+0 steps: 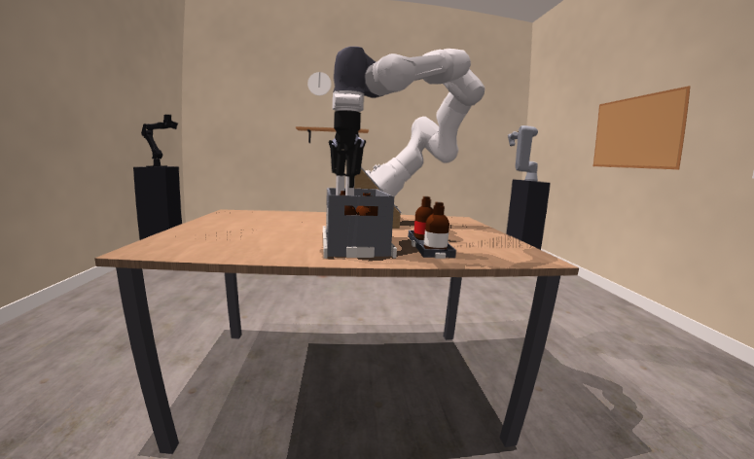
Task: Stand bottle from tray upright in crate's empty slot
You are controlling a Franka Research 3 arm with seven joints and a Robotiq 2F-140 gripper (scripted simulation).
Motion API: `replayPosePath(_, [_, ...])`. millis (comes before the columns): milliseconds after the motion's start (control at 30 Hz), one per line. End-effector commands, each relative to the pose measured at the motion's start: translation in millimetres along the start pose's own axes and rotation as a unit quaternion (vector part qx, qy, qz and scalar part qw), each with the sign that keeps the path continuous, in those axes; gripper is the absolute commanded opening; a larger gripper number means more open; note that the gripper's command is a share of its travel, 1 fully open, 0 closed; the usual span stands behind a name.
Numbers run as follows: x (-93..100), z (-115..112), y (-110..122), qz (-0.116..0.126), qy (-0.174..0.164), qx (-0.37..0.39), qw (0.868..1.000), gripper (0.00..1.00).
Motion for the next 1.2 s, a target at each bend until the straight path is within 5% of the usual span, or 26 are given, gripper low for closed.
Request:
replayPosePath(0, [0.9,1,0,0.001,0.004,0.001,1.0,0.0])
replayPosePath(1167, [-10.3,2,0,0.001,0.004,0.001,1.0,0.0])
Point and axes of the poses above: the point where the finger pads meet when closed, its own x axis back along the fingers, its own y axis across the jaws, z = x × y, the point moved 10 cm from there along x, back along the fingers, and after that the axes turned 4 degrees about x, right-handed, at the moved point
